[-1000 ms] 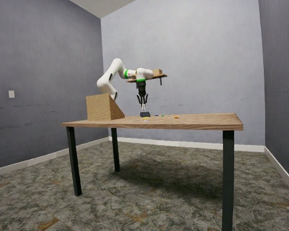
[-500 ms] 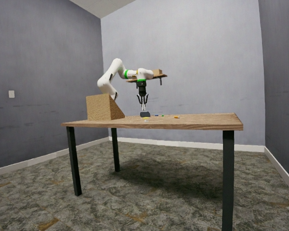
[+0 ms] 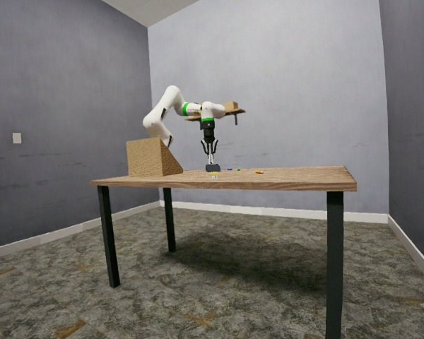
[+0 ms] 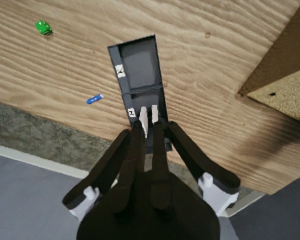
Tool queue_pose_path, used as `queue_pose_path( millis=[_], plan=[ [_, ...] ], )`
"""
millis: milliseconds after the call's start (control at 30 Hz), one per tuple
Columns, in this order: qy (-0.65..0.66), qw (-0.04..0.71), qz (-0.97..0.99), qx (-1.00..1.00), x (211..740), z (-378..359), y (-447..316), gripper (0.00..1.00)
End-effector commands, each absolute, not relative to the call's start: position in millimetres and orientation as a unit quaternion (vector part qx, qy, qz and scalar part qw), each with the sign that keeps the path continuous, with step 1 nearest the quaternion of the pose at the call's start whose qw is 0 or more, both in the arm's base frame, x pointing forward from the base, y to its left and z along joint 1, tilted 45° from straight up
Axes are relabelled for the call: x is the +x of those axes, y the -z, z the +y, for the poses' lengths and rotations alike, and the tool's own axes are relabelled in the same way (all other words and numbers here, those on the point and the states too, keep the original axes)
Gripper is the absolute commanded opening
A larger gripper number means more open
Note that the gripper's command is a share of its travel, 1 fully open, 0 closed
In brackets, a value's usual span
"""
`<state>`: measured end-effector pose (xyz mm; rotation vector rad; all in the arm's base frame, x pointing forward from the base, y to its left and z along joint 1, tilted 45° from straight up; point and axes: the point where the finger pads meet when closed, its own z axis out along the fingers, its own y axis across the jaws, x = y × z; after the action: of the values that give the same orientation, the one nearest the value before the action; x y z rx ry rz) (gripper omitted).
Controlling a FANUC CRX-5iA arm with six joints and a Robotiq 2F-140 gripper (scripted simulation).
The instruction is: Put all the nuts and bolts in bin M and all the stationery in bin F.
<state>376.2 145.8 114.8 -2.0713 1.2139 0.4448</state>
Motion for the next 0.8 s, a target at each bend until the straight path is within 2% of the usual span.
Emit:
queue_pose_path(
  millis=[0, 767],
  plan=[
    [-0.171, 0.343, 0.467, -0.797, 377, 151, -110, 0.16],
    [-0.171, 0.343, 0.467, -0.797, 378, 173, -87, 0.16]
  ],
)
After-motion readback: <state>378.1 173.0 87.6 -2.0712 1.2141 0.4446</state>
